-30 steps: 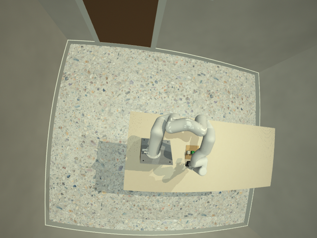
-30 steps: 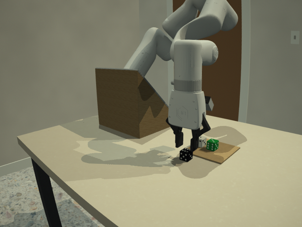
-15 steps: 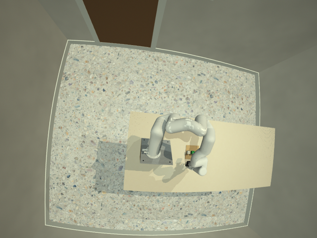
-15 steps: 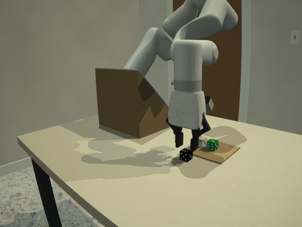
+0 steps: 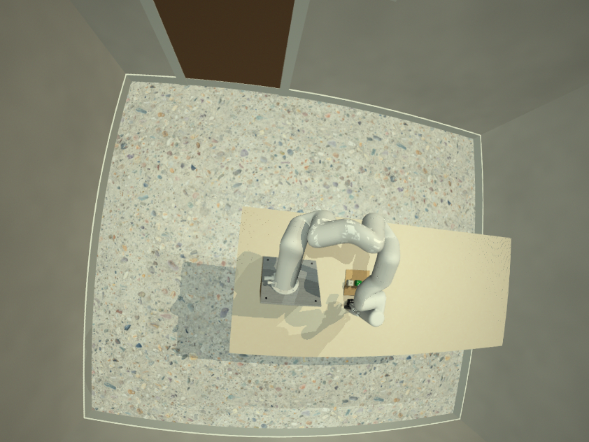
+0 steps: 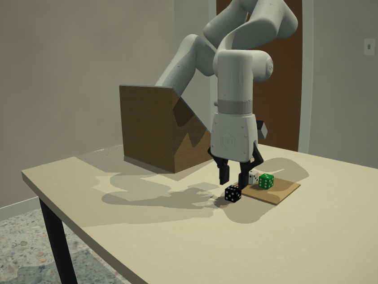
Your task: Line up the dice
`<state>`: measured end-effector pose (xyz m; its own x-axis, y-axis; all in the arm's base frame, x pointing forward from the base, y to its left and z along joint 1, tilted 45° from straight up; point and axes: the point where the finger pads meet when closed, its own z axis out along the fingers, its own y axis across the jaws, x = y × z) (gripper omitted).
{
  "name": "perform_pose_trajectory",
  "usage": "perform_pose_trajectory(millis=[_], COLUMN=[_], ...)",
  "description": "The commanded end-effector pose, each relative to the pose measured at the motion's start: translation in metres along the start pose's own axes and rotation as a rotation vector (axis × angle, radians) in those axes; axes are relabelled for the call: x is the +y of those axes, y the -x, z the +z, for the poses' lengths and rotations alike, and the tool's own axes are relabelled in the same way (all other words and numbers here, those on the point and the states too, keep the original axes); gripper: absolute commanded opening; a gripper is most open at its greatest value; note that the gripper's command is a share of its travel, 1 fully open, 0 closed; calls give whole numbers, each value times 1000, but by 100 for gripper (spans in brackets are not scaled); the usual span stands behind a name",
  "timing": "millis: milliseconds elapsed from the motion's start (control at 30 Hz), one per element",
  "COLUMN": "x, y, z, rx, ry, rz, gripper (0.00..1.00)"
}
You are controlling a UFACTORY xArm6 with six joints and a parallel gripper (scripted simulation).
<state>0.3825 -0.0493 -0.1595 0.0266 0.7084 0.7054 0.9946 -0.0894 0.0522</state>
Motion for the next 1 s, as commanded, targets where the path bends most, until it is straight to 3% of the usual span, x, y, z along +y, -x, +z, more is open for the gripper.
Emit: perform_pose_trajectory(millis=[0,967], x=[1,1], y=[0,1], z=[-1,33], rx=[-2,-2], ry=[3,3], rz=[-1,-1], gripper=[47,47])
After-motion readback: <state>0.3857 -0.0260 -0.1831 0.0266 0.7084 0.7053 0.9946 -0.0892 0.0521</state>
